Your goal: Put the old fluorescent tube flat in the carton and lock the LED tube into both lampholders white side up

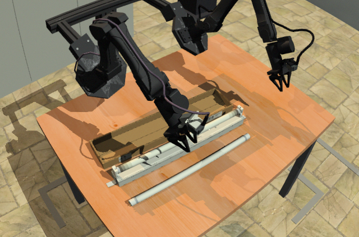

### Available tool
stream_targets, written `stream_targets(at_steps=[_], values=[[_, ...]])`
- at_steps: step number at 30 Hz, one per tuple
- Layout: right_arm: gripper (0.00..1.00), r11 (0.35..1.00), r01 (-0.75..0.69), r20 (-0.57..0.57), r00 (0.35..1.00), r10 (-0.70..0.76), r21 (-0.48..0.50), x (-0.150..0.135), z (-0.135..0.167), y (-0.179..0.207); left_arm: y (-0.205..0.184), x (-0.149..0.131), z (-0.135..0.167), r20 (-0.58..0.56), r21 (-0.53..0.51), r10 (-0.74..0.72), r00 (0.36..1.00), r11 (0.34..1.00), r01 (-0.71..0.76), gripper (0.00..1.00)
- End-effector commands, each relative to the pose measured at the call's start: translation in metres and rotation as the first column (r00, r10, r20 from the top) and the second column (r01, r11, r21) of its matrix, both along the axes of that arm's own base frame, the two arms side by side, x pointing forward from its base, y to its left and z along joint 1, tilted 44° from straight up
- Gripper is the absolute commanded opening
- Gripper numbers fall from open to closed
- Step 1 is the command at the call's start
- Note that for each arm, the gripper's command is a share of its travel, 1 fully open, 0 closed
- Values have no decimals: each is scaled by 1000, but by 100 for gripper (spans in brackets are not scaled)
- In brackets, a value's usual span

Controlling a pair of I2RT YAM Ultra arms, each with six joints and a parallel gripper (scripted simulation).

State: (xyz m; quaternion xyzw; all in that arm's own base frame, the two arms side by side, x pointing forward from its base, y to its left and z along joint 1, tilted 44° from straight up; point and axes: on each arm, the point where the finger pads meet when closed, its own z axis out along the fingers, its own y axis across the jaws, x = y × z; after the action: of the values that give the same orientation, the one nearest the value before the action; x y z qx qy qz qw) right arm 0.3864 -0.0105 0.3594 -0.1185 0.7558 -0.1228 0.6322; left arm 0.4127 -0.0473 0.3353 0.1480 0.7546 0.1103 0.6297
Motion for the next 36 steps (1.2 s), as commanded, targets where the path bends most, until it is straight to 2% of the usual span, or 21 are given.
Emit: stream_targets(at_steps=[1,2,5,10,11,12,15,16,17,19,21,22,24,25,27,28,29,30,33,35,36], values=[[49,973,4,-135,990,-36,-231,-1,-27,-17,-17,5,-25,-43,251,21,999,968,-10,49],[49,970,-16,-186,982,-31,-243,-3,-57,-18,-26,5,-45,-88,298,9,996,954,17,49],[49,931,-71,-229,973,-14,-358,-3,-57,-15,-51,6,-63,-130,420,-21,991,904,75,49],[49,847,-167,-348,937,-22,-504,-12,-88,-30,-93,-3,-109,-221,610,-68,973,769,192,49],[49,823,-176,-356,934,-34,-540,-7,-76,-25,-90,6,-66,-137,643,-44,990,756,123,49],[49,823,-195,-391,920,-35,-533,-9,-87,-25,-103,0,-99,-232,666,-78,970,714,216,49],[49,811,-208,-396,918,-32,-548,-9,-86,-25,-108,1,-95,-221,681,-81,972,701,213,49],[49,781,-255,-452,891,-38,-569,-14,-102,-28,-111,-13,-140,-325,737,-79,942,603,305,49],[49,748,-290,-474,880,-36,-597,-15,-104,-28,-116,-17,-149,-342,771,-77,937,548,326,49],[49,714,-312,-498,865,-59,-627,-19,-108,-42,-123,-16,-142,-311,819,-67,948,488,303,49],[49,677,-367,-539,840,-53,-638,-23,-118,-40,-132,-27,-164,-371,842,-73,926,393,369,49],[49,657,-433,-606,794,-46,-617,-33,-147,-40,-138,-32,-173,-386,852,-77,919,352,387,49],[49,605,-470,-620,783,-50,-642,-33,-143,-43,-147,-36,-174,-391,881,-73,918,258,396,49],[49,587,-513,-660,750,-49,-626,-40,-160,-44,-154,-39,-177,-398,891,-74,914,207,405,49],[49,538,-557,-684,727,-52,-633,-43,-161,-46,-158,-51,-197,-431,894,-68,900,105,436,49],[49,511,-597,-716,696,-54,-618,-49,-173,-48,-164,-57,-204,-442,893,-70,894,56,446,49],[49,478,-625,-731,681,-54,-617,-51,-175,-48,-168,-59,-203,-441,897,-66,895,6,442,49],[49,452,-625,-718,694,-53,-637,-47,-164,-47,-177,-55,-192,-410,912,-65,910,-43,408,49],[49,443,-625,-715,697,-54,-643,-48,-162,-47,-179,-57,-190,-407,913,-68,911,-57,403,49],[49,448,-633,-728,683,-62,-632,-48,-167,-52,-179,-67,-210,-439,896,-65,896,-108,431,49],[49,458,-659,-751,660,-28,-597,-54,-183,-45,-182,-70,-214,-449,891,-78,890,-109,440,49]])
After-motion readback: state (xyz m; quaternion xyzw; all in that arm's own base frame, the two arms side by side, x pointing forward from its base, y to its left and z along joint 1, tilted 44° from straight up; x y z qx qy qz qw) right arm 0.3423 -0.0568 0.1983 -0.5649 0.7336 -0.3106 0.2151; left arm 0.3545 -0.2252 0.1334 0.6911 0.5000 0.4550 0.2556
